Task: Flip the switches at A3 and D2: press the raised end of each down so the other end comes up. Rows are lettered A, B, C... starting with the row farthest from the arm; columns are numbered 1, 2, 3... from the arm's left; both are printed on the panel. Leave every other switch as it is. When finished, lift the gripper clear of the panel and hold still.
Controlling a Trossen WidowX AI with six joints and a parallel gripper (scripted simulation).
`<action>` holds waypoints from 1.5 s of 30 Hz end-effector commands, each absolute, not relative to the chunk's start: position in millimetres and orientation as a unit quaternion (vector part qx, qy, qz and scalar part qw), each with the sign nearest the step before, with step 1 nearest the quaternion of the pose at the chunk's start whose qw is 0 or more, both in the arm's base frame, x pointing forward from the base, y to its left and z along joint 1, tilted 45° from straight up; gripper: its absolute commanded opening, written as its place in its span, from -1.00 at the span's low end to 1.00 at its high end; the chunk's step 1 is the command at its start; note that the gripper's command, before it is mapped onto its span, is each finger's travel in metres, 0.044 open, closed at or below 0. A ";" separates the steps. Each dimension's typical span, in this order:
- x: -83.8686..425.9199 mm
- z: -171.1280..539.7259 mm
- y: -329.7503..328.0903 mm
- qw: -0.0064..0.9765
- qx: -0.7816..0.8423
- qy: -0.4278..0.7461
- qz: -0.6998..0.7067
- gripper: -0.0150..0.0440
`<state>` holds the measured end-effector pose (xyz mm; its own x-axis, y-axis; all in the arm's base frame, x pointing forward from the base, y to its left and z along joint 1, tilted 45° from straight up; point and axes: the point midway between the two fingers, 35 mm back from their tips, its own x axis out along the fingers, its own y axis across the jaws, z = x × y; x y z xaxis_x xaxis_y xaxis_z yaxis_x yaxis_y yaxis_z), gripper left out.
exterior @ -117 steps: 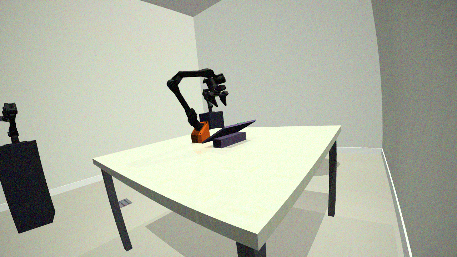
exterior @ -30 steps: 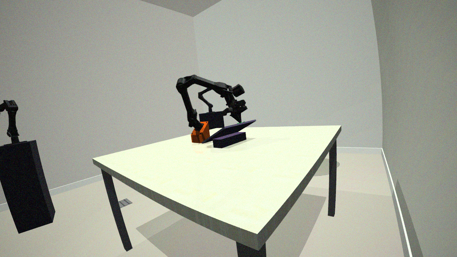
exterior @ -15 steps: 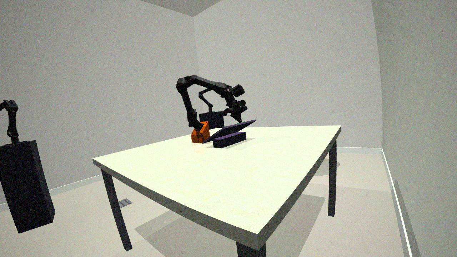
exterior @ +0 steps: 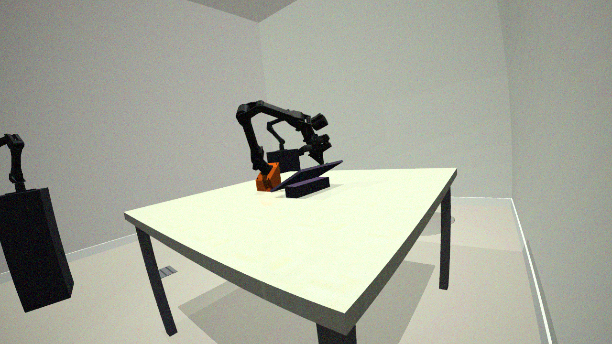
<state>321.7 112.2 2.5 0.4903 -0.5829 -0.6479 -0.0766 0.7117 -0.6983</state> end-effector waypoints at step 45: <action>189.0 -54.0 84.7 0.802 -0.352 0.460 -0.149 -0.49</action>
<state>188.5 88.9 -52.1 0.5313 -0.5590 -0.6366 -0.0806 0.7147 -0.6948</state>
